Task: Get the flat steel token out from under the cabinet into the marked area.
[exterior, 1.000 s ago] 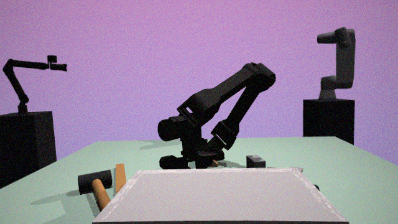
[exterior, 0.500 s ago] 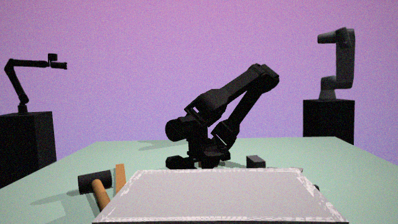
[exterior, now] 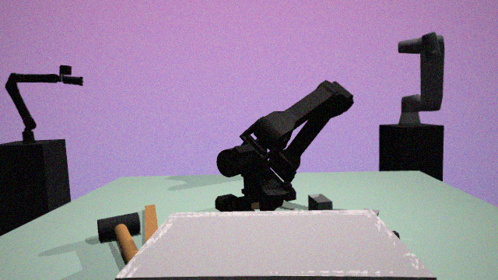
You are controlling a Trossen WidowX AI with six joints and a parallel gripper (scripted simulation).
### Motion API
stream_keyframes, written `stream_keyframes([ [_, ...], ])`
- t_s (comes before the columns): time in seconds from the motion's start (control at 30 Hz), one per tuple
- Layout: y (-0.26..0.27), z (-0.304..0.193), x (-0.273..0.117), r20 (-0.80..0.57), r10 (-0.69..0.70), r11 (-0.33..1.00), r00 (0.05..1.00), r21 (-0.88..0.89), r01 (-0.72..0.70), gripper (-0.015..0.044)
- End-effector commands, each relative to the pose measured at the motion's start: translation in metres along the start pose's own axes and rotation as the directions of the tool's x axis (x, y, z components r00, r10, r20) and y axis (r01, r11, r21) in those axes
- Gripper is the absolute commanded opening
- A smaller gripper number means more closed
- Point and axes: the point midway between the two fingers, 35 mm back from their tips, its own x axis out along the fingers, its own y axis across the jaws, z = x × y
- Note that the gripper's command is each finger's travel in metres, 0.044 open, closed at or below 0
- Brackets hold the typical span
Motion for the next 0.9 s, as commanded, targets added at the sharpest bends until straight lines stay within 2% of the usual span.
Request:
stream_keyframes([
  [0.0, 0.005, 0.004, -0.002, 0.001, -0.008, 1.0, 1.0, -0.007, 0.008, 0.0],
  [0.87, 0.032, 0.02, -0.002, 0.002, -0.006, 1.0, 1.0, -0.007, 0.007, 0.0],
])
